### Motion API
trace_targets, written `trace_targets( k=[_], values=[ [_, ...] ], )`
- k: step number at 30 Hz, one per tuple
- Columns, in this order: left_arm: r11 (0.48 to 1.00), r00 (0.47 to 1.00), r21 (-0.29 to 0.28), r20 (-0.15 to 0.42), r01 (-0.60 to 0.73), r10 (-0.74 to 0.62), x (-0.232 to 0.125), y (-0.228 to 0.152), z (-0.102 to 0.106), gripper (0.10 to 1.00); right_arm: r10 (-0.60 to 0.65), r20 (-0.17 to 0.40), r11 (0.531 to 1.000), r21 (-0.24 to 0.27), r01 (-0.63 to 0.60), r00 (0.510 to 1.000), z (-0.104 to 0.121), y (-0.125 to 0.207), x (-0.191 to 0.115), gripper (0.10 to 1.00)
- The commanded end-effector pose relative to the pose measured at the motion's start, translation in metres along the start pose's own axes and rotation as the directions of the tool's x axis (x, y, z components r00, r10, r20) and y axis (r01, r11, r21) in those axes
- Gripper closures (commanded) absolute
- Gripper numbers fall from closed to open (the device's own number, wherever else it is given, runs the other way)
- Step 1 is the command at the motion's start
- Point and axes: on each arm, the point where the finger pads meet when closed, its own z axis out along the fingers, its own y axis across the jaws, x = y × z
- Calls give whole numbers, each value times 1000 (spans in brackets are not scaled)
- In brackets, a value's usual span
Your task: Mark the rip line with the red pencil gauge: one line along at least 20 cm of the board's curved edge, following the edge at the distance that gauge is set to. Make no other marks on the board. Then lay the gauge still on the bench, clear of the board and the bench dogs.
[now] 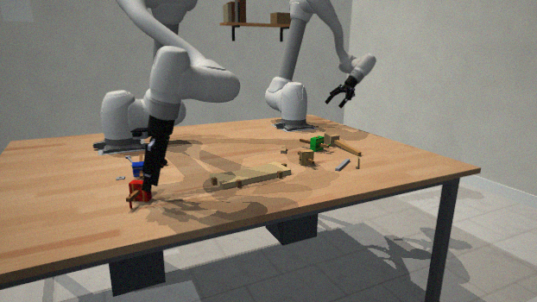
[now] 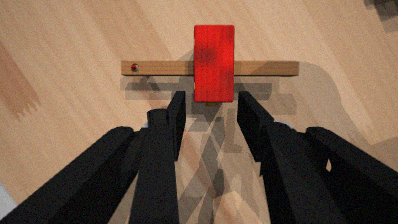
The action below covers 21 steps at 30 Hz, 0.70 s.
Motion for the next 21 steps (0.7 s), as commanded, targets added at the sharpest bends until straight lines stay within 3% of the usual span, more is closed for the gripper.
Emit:
trace_targets(
  k=[1,21],
  values=[
    [1000,1000,0,8,2,-2,-4,-3,2,98,4,-8,1000,1,-4,1000,11,0,4,726],
    [1000,1000,0,8,2,-2,-4,-3,2,98,3,-8,1000,1,-3,1000,38,0,5,726]
  ],
)
